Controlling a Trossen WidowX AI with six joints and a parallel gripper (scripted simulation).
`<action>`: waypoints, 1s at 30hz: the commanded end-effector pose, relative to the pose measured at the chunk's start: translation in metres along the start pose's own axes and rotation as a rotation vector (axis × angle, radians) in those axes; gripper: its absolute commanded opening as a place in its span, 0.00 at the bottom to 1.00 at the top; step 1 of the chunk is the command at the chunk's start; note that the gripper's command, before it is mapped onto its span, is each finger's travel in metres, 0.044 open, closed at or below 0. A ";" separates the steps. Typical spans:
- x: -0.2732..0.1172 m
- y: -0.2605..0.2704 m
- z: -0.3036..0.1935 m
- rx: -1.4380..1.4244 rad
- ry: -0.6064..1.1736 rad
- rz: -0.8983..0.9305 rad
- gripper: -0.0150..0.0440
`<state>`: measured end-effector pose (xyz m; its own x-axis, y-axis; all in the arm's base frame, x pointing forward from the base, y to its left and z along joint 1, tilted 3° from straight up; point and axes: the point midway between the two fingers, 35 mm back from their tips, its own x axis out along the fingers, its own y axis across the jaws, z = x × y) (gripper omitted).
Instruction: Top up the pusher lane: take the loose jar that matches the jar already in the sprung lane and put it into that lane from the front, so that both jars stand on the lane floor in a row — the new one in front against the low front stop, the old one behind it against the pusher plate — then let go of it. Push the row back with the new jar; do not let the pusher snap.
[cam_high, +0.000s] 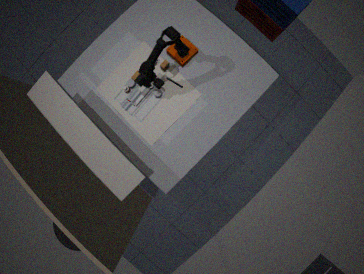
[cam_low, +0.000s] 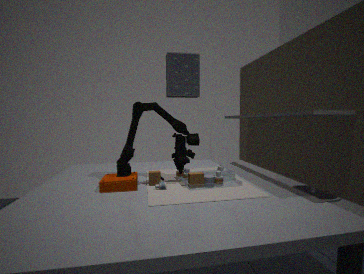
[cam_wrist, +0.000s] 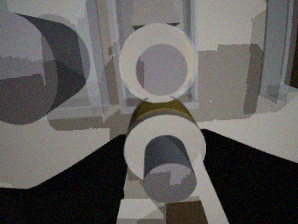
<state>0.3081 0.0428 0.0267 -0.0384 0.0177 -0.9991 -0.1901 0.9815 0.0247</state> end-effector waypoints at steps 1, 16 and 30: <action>-0.004 0.000 0.009 -0.002 -0.027 0.000 0.25; -0.004 0.000 0.015 -0.002 -0.028 0.000 0.25; -0.005 0.000 0.020 -0.002 -0.028 0.000 0.25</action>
<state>0.3189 0.0448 0.0273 -0.0403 0.0174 -0.9990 -0.1921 0.9811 0.0249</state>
